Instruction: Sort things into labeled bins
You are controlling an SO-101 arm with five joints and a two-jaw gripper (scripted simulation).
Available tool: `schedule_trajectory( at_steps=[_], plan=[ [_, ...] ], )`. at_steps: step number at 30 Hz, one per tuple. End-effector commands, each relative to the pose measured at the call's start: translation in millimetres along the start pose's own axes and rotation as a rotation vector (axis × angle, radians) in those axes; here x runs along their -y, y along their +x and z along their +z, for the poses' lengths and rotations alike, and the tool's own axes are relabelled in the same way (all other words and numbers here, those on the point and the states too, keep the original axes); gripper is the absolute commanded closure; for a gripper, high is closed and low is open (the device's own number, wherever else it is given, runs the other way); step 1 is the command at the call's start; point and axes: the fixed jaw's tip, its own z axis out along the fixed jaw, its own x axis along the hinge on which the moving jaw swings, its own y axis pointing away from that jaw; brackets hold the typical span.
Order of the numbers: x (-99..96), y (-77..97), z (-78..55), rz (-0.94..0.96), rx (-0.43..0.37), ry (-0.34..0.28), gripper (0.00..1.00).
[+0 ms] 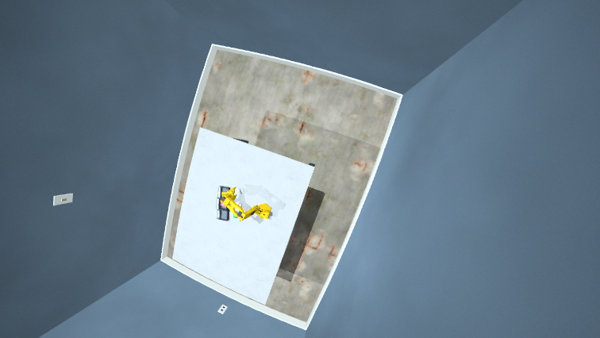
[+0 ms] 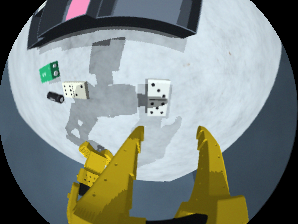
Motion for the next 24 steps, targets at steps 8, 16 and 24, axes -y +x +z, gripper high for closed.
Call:
schedule_trajectory(
  at_steps=[8, 16, 24],
  plan=[
    [2.6, -1.1, -4.2, 0.0, 0.026, 0.022, 0.71],
    [3.6, -2.2, 5.0, 0.0, 0.026, 0.022, 0.71],
    [4.2, -2.9, 16.5, 0.0, 0.026, 0.022, 0.71]
  ],
)
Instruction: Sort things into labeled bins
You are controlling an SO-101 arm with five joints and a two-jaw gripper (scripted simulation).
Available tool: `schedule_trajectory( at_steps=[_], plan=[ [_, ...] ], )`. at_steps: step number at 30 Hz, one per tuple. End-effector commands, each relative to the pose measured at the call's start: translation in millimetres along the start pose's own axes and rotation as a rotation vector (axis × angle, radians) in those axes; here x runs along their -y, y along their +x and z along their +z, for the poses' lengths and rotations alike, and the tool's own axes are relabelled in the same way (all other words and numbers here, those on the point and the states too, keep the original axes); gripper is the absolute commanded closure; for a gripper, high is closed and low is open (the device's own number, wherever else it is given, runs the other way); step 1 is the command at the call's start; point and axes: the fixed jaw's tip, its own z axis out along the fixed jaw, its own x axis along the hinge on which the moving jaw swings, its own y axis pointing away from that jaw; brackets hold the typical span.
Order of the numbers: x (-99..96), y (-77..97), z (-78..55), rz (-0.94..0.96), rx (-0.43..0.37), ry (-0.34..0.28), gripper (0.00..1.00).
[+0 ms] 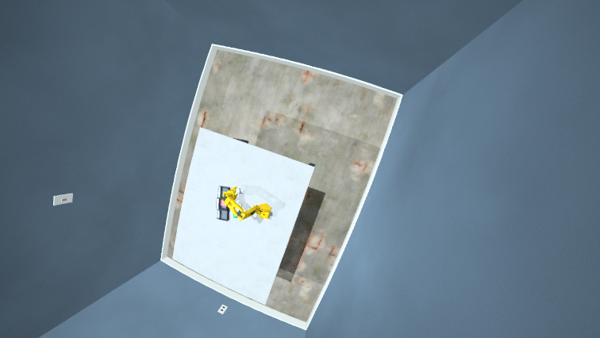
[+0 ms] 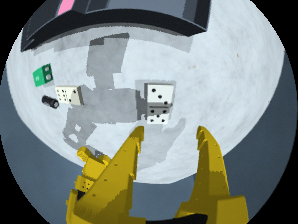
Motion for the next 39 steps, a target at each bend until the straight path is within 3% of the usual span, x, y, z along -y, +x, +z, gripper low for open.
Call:
schedule_trajectory(
  at_steps=[1, 9, 17, 39],
  plan=[
    [4.1, -2.8, 2.6, 0.0, 0.027, 0.023, 0.71],
    [3.9, -2.6, 18.1, 0.0, 0.027, 0.023, 0.71],
    [3.5, -2.1, 25.5, 0.0, 0.027, 0.023, 0.71],
    [1.1, 0.2, 33.4, 0.0, 0.007, 0.005, 0.71]
  ],
)
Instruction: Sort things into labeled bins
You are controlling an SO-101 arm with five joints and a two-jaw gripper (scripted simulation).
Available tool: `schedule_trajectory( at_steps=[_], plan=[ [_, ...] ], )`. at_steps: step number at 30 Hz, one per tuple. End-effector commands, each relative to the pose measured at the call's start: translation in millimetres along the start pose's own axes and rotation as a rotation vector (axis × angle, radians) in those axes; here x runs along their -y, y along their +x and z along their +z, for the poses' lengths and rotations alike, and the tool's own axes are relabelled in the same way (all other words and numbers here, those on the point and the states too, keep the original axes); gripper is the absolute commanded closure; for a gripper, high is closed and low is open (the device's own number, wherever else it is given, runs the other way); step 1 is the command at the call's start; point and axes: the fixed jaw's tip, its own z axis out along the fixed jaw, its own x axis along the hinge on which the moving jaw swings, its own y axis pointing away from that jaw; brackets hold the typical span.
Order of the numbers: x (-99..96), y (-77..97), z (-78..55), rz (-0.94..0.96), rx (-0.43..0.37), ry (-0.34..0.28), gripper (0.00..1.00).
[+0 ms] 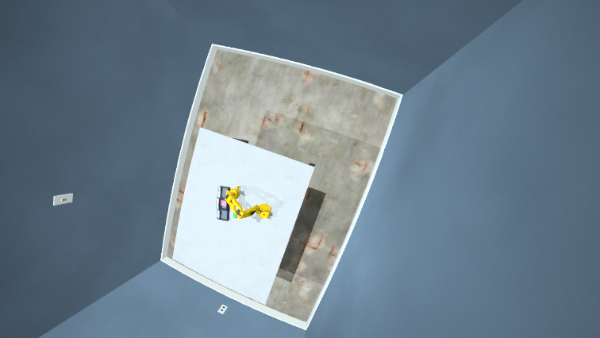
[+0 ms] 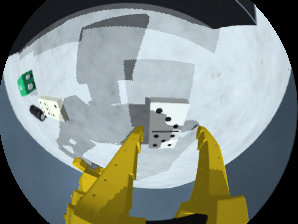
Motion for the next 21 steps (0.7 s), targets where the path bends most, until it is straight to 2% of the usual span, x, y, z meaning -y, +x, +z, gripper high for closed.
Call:
schedule_trajectory(
  at_steps=[1, 13, 21],
  plan=[
    [3.0, -1.8, -3.0, 0.0, 0.02, 0.016, 0.71],
    [3.0, -1.8, -3.0, 0.0, 0.02, 0.016, 0.72],
    [3.0, -1.8, -3.0, 0.0, 0.02, 0.016, 0.77]
  ],
)
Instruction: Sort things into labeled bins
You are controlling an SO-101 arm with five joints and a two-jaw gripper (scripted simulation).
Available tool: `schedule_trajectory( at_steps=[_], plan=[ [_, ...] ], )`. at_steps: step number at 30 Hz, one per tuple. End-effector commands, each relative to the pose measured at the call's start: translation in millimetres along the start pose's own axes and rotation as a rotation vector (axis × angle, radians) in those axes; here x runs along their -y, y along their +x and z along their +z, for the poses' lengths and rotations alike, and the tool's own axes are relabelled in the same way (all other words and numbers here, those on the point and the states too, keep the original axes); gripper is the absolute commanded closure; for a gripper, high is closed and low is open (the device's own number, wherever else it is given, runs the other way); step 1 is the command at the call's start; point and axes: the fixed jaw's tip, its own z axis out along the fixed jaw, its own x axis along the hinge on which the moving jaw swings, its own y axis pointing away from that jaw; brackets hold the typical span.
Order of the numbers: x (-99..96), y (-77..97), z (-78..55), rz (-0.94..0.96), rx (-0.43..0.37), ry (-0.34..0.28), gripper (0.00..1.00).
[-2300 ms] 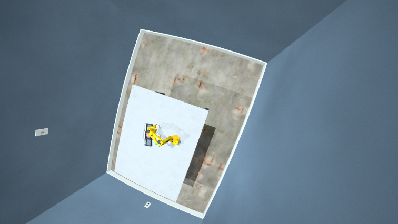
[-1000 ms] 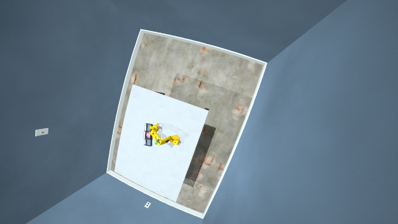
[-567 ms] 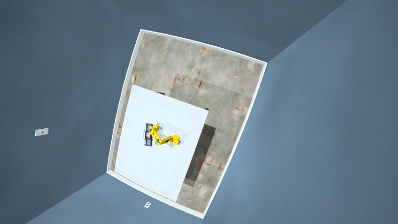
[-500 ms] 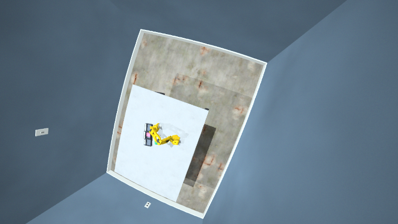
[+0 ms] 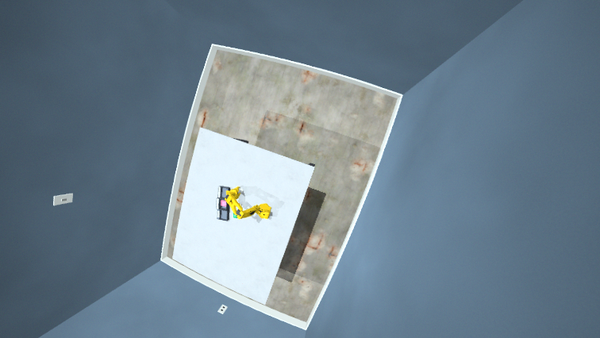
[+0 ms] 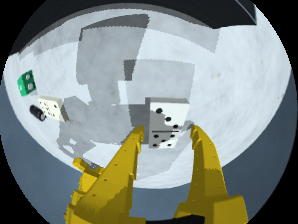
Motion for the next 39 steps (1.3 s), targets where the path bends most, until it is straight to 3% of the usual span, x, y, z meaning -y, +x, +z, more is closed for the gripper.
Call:
schedule_trajectory(
  at_steps=[1, 17, 39],
  plan=[
    [3.0, -1.8, -3.0, 0.0, 0.02, 0.016, 0.77],
    [3.0, -1.8, -3.0, 0.0, 0.02, 0.016, 0.94],
    [3.0, -1.8, -3.0, 0.0, 0.02, 0.016, 1.0]
  ],
)
